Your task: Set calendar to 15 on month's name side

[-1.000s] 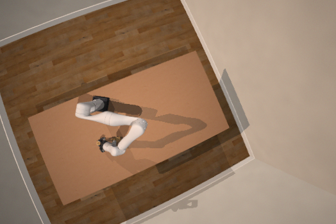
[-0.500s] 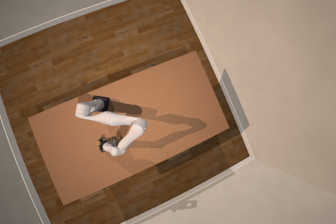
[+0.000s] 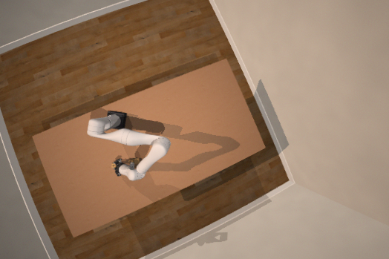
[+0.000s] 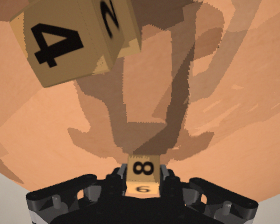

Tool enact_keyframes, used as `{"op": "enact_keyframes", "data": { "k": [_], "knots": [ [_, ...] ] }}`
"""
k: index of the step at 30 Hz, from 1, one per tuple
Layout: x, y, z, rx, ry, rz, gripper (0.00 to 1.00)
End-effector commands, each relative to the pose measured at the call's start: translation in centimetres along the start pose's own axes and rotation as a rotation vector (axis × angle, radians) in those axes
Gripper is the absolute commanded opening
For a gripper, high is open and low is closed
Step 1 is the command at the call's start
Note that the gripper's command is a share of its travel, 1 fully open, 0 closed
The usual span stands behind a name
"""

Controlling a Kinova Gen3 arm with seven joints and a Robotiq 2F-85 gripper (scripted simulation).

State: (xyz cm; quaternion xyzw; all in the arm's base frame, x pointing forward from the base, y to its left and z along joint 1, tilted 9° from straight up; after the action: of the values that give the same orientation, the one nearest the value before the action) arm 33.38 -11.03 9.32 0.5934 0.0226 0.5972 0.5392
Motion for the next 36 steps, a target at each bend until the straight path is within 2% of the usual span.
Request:
{"op": "enact_keyframes", "data": {
  "k": [1,5,18,36],
  "knots": [
    [0.4,0.3,0.1,-0.002,0.001,0.003,0.28],
    [0.8,0.7,0.2,-0.002,0.001,0.003,0.28],
    [4.3,4.1,0.8,-0.002,0.001,0.003,0.28],
    [4.9,4.7,0.9,-0.002,0.001,0.003,0.28]
  ]
}}
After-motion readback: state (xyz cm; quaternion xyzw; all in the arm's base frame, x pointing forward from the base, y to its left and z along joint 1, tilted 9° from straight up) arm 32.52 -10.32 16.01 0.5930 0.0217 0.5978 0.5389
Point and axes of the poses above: the point where the finger pads meet when closed, its own x axis back along the fingers, its own z axis across the jaws, y = z × x, the point moved 10 cm from there along x, back along the fingers, and after that the axes turned 11 degrees about -x, right-handed, at the moved point
